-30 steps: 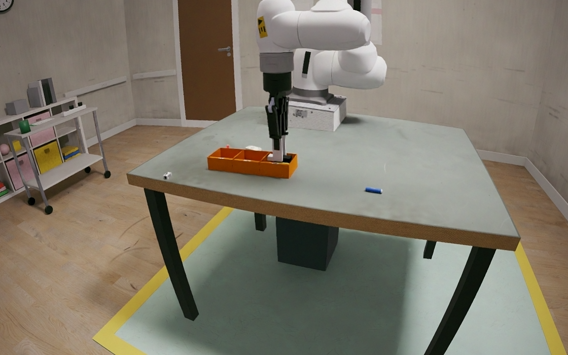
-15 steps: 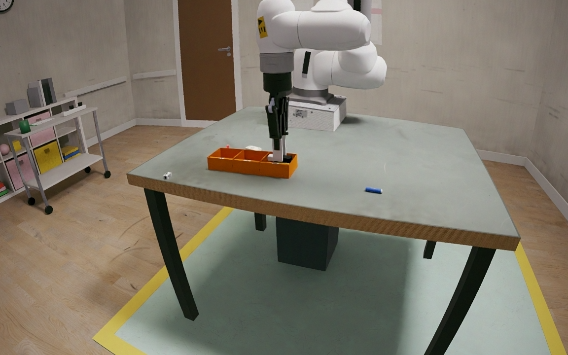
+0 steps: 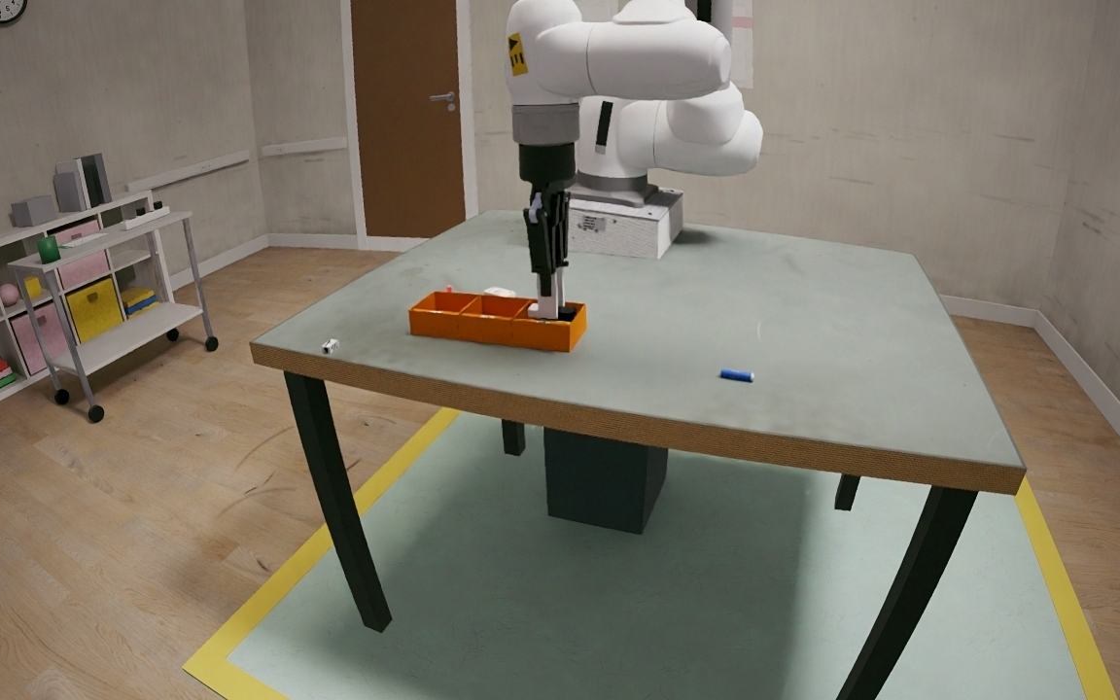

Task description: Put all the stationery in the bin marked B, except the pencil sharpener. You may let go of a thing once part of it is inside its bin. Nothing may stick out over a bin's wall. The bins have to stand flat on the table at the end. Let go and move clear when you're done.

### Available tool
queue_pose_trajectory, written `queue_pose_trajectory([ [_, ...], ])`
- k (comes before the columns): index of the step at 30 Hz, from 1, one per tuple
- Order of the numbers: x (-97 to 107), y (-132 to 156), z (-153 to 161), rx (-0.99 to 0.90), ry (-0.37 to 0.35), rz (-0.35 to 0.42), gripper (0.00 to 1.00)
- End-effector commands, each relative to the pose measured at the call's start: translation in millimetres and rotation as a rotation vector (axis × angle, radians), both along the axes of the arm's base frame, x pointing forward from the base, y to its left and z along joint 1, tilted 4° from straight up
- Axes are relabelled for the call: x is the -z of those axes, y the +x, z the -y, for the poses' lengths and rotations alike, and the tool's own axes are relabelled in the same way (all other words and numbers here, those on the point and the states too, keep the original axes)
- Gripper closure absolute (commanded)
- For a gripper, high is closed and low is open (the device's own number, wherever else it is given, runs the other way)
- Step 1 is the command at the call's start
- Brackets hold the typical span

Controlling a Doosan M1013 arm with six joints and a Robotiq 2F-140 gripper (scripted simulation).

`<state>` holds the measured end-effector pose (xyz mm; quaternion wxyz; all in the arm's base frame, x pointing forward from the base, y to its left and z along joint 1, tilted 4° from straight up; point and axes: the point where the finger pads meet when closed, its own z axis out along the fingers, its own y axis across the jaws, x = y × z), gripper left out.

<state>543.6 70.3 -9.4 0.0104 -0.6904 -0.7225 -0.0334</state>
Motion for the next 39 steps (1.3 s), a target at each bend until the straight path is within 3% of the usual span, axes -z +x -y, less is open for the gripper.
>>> queue_pose_trajectory([
  [1, 2.0, 2.6, -4.1, 0.003, 0.005, 0.002, 0.8],
  [37, 2.0, 3.5, -4.1, 0.003, 0.005, 0.002, 0.8],
  [39, 2.0, 3.5, -4.1, 0.003, 0.005, 0.002, 0.74],
])
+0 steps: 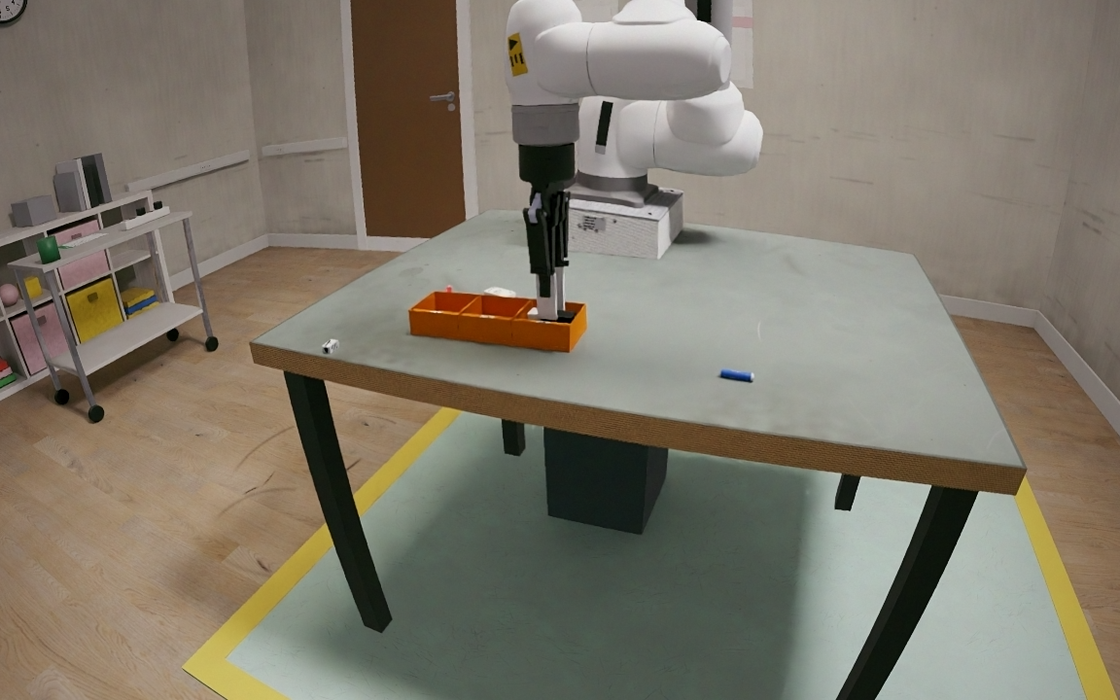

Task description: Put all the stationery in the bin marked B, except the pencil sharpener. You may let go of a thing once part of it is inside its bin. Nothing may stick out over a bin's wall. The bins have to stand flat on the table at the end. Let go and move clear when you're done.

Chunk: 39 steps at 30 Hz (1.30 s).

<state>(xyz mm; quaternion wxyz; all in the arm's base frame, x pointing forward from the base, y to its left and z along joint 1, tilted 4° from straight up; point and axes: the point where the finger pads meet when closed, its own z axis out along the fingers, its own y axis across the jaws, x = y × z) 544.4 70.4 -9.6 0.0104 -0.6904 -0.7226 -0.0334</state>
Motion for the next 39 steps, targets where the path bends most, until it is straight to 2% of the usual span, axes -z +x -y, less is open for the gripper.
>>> queue_pose_trajectory([
  [1, 1.8, 2.6, -4.1, 0.003, 0.005, 0.002, 0.74],
  [30, 1.8, 2.6, -4.1, 0.003, 0.005, 0.002, 0.74],
  [39, -7.6, 2.3, -3.4, 0.003, 0.005, 0.002, 0.74],
])
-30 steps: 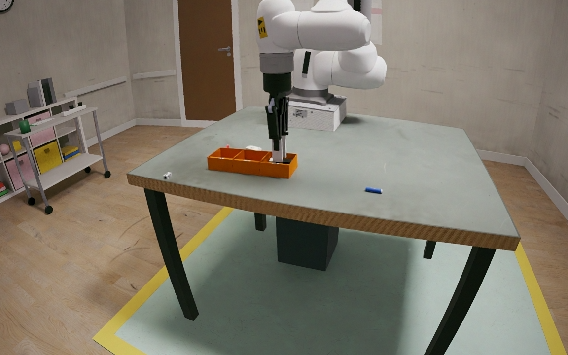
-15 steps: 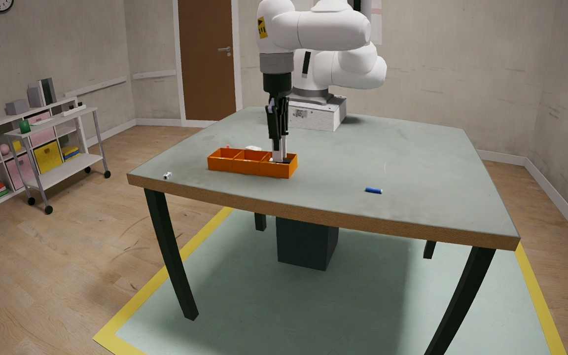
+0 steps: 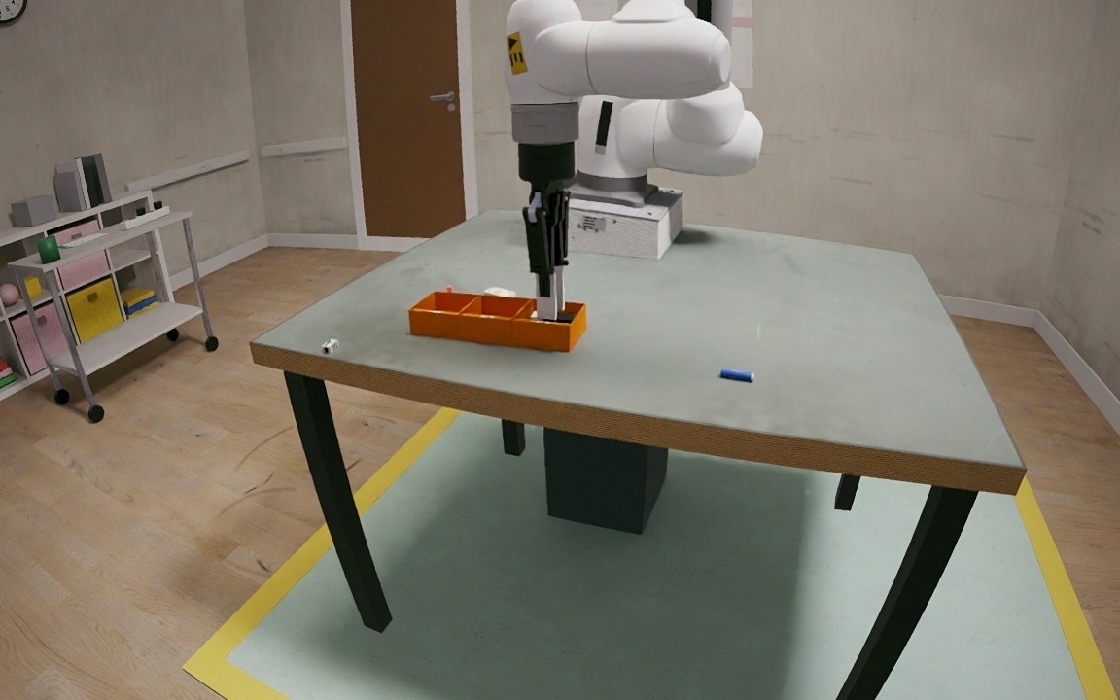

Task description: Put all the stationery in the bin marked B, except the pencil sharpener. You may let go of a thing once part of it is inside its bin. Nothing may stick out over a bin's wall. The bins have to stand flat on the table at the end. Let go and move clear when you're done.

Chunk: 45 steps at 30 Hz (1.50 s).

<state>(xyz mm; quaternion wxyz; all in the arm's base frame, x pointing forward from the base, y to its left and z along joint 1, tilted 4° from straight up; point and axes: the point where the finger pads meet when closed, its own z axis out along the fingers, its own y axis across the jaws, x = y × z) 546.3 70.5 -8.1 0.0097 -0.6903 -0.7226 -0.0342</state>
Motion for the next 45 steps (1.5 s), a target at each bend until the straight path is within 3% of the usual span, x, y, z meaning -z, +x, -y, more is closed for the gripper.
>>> queue_pose_trajectory([
  [1, -7, 0, -3, 0.003, 0.005, 0.0, 0.74],
  [24, -31, 0, -2, 0.003, 0.005, 0.0, 0.74],
  [45, -31, 0, -2, 0.003, 0.005, 0.0, 0.74],
])
